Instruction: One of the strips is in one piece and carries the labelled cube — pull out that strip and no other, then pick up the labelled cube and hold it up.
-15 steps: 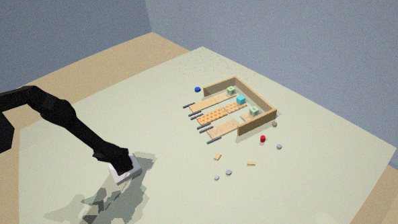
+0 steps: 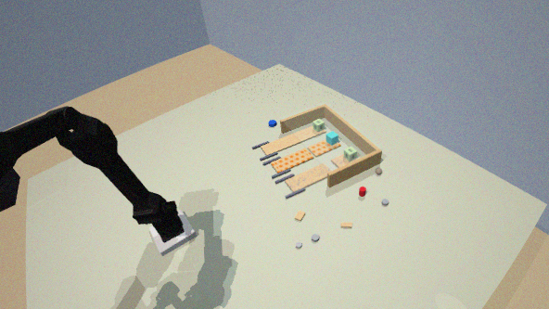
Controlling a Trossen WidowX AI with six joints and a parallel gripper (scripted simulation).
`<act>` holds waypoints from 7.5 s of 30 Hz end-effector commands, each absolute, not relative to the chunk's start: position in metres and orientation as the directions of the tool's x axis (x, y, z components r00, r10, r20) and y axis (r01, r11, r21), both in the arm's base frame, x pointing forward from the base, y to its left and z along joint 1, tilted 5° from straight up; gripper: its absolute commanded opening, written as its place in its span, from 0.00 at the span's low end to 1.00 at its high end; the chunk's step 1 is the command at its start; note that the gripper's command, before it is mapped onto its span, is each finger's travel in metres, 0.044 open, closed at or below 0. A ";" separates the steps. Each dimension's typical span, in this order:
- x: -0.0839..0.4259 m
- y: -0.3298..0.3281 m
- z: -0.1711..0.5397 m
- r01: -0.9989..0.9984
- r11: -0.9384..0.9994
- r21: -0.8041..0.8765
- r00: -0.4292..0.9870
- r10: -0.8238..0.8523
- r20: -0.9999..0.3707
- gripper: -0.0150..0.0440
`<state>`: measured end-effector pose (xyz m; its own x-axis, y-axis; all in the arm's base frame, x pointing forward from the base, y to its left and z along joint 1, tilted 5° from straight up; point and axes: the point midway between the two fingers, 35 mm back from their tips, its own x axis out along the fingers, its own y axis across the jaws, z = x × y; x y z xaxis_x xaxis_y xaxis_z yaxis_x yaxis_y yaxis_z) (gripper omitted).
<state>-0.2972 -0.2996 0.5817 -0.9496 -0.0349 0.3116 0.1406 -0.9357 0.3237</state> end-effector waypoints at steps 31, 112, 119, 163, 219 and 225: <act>0.210 -0.375 0.400 0.960 0.265 -0.096 0.258 -0.963 -0.077 0.93; 0.418 0.132 0.093 0.109 0.992 0.070 -0.018 0.072 -0.997 0.25; 0.418 0.132 0.091 0.109 0.992 0.070 -0.018 0.072 -0.997 0.25; 0.414 0.135 0.023 0.109 0.992 0.070 -0.019 0.072 -0.997 0.25; 0.414 0.136 0.019 0.109 0.992 0.070 -0.019 0.072 -0.997 0.25; 0.414 0.136 0.019 0.109 0.992 0.070 -0.019 0.072 -0.997 0.25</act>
<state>0.4129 0.1358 0.0213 -0.0211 0.0762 -0.9969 0.1062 0.9916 0.0736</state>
